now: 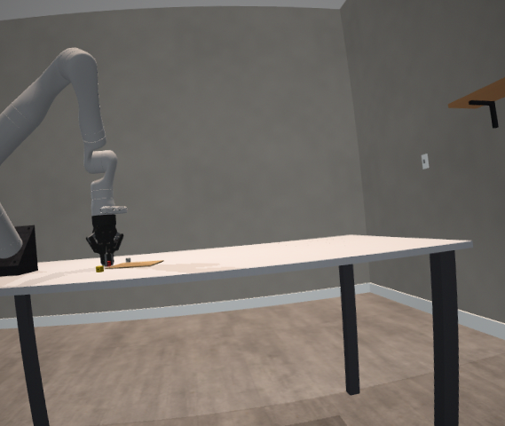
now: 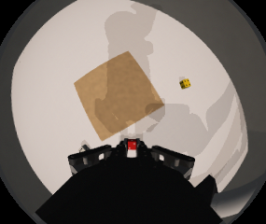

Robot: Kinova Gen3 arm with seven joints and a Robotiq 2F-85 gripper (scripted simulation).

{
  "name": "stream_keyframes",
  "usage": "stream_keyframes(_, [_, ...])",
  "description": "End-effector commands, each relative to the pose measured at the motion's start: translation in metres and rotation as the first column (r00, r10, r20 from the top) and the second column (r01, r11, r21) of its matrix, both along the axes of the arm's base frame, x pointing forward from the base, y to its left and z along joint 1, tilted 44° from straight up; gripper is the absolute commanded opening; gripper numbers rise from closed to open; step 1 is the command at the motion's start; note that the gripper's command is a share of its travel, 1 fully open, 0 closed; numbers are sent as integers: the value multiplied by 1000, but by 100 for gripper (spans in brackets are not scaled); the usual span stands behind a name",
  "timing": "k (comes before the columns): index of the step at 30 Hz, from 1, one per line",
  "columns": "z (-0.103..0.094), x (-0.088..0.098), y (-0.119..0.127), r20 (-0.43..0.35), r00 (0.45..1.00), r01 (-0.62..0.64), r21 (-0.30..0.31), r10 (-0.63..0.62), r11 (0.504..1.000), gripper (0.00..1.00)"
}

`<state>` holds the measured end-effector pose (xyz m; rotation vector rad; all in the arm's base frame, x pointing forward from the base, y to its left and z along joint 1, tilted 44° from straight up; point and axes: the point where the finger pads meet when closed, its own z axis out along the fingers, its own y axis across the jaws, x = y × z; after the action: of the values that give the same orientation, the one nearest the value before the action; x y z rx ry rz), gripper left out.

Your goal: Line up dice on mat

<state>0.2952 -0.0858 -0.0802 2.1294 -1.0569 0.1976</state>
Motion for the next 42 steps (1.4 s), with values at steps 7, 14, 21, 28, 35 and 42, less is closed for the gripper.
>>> stream_keyframes(7, [4, 1, 4, 1, 1000, -1, 0, 1, 1000, 11])
stream_keyframes(14, [31, 8, 30, 1, 1000, -1, 0, 1, 1000, 11])
stream_keyframes(21, [63, 16, 60, 1, 1000, -1, 0, 1, 1000, 11])
stream_keyframes(28, [71, 18, 68, 1, 1000, -1, 0, 1, 1000, 11])
stream_keyframes(35, [72, 18, 68, 1, 1000, -1, 0, 1, 1000, 11])
stream_keyframes(42, [72, 18, 68, -3, 1000, -5, 2, 5, 1000, 11])
